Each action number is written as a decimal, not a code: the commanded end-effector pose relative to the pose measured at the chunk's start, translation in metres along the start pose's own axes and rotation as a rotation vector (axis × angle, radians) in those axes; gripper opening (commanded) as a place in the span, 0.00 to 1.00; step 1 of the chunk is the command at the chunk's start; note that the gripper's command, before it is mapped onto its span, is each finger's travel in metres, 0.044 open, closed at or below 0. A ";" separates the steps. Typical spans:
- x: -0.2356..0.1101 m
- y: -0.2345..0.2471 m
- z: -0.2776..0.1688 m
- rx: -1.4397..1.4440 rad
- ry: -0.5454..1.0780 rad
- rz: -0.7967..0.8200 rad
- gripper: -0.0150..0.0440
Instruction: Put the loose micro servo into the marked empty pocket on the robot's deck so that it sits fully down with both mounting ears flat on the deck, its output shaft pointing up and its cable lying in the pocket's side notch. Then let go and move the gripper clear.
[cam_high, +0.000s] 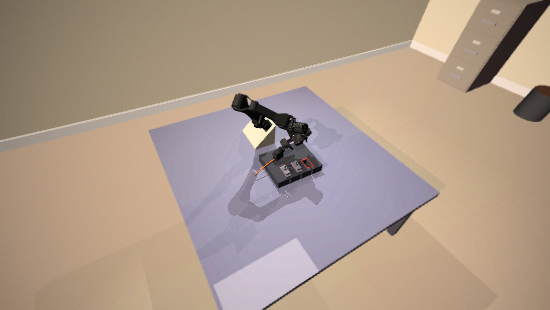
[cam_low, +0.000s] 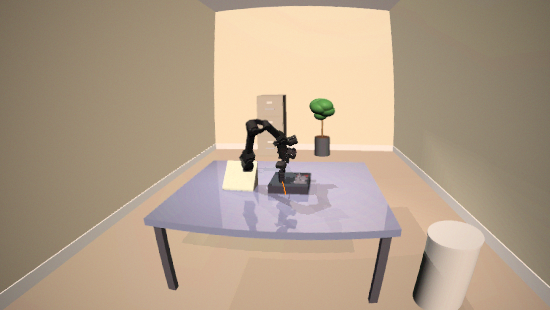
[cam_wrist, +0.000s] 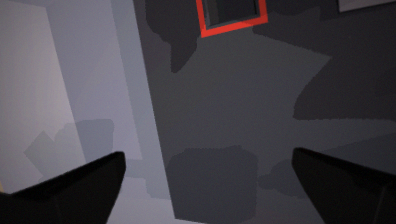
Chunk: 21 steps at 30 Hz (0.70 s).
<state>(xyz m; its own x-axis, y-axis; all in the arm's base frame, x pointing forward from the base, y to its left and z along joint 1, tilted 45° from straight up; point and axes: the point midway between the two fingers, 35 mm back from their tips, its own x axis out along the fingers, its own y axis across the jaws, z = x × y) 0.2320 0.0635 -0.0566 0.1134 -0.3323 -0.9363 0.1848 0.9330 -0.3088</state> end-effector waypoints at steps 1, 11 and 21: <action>-0.010 -0.010 0.005 0.121 -0.005 -0.043 1.00; -0.034 -0.038 0.012 0.439 -0.023 -0.172 1.00; -0.063 -0.068 0.017 0.744 -0.085 -0.294 1.00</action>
<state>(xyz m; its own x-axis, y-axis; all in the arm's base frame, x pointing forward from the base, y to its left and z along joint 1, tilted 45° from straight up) 0.2286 0.0232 0.0130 0.0263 -0.5617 -0.8269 0.7627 0.5460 -0.3466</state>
